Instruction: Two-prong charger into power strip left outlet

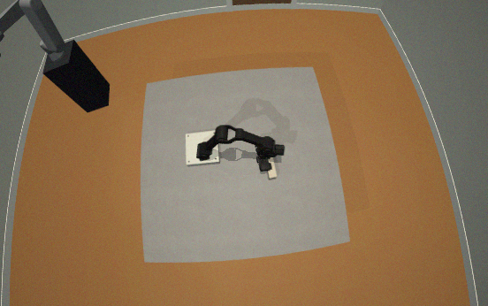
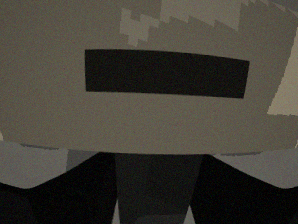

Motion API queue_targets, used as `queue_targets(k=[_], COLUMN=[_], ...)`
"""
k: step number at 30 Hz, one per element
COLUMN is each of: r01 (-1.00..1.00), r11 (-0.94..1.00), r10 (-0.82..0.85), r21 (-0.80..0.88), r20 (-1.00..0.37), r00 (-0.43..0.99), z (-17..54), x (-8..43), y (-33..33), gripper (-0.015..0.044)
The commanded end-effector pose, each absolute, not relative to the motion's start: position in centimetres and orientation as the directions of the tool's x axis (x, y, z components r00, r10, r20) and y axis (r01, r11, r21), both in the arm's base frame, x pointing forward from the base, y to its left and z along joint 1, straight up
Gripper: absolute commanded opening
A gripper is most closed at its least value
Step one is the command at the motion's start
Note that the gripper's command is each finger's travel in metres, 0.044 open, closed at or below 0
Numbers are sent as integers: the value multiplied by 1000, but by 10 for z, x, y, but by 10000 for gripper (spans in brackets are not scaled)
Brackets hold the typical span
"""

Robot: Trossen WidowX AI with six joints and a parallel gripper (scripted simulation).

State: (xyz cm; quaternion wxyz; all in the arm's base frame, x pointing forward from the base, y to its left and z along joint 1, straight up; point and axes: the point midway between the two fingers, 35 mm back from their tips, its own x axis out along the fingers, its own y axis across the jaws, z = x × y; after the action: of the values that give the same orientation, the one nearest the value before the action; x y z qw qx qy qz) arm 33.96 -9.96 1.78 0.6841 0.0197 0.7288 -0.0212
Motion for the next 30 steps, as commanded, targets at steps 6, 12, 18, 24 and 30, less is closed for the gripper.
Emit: queue_targets(k=[6,12,18,24,30], r01=[58,58,58,58,57], r11=[998,998,998,998,998], r10=[-1,-1,-1,-1,-2], r21=[-4,-4,-4,-5,-5], r20=[-998,-998,-998,-998,-998], r00=[-61,-61,-61,-59,-56], z=[18,18,18,18,18], x=[340,340,340,339,338], y=[-100,-100,-100,-100,-100], gripper=[105,262,420,440,440])
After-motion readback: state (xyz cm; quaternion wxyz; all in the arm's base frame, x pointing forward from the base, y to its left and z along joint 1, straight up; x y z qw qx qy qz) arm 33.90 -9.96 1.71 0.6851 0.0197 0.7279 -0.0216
